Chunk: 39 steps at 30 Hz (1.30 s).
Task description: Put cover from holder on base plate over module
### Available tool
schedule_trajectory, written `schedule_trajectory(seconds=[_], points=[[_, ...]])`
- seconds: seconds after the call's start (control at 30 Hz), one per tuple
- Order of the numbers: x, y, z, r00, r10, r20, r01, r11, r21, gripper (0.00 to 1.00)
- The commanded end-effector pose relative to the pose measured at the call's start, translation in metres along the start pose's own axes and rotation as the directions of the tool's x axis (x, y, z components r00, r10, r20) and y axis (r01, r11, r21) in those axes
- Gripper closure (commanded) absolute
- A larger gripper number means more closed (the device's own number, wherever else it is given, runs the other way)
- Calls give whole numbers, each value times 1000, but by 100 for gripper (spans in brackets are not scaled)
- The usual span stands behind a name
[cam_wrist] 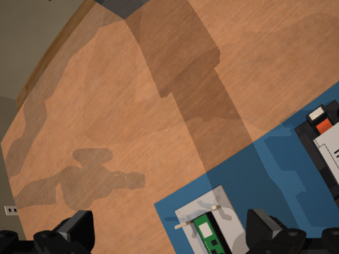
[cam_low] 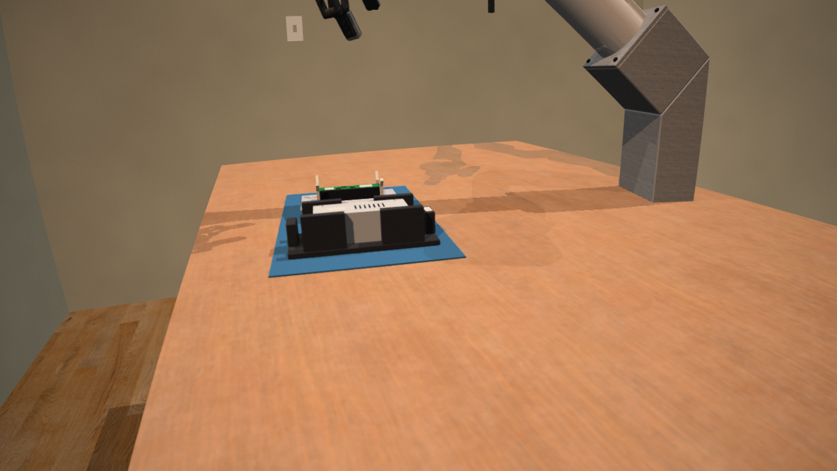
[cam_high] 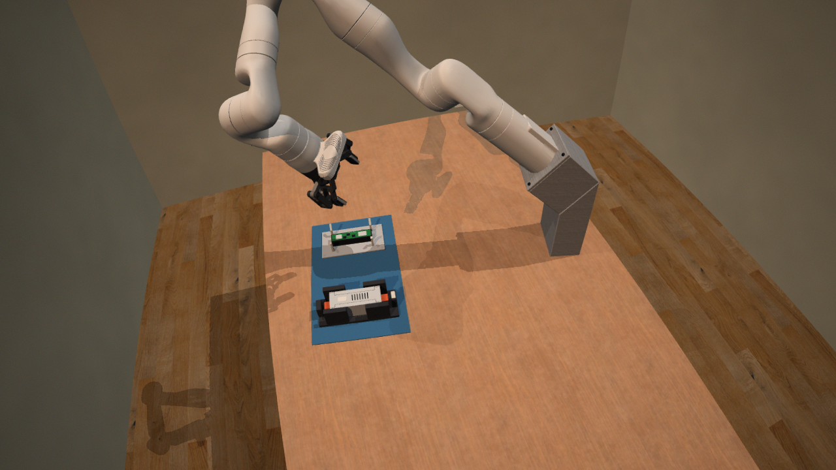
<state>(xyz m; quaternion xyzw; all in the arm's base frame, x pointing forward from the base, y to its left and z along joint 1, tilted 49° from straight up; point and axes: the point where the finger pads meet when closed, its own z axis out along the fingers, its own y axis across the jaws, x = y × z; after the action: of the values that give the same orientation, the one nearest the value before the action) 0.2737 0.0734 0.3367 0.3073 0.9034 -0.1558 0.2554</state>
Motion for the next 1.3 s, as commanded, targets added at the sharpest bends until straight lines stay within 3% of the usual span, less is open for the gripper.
schedule_trajectory(seconds=[0.0,0.27,0.5,0.83,1.07,1.27], points=[[5,-4,1,1000,-26,15,26,999,-23,0],[28,-20,5,987,-130,92,141,983,-121,0],[28,-20,5,987,-130,92,141,983,-121,0],[23,-17,4,948,-246,201,290,930,-225,0],[23,-17,4,948,-246,201,290,930,-225,0],[22,-16,4,913,-306,270,379,883,-277,0]])
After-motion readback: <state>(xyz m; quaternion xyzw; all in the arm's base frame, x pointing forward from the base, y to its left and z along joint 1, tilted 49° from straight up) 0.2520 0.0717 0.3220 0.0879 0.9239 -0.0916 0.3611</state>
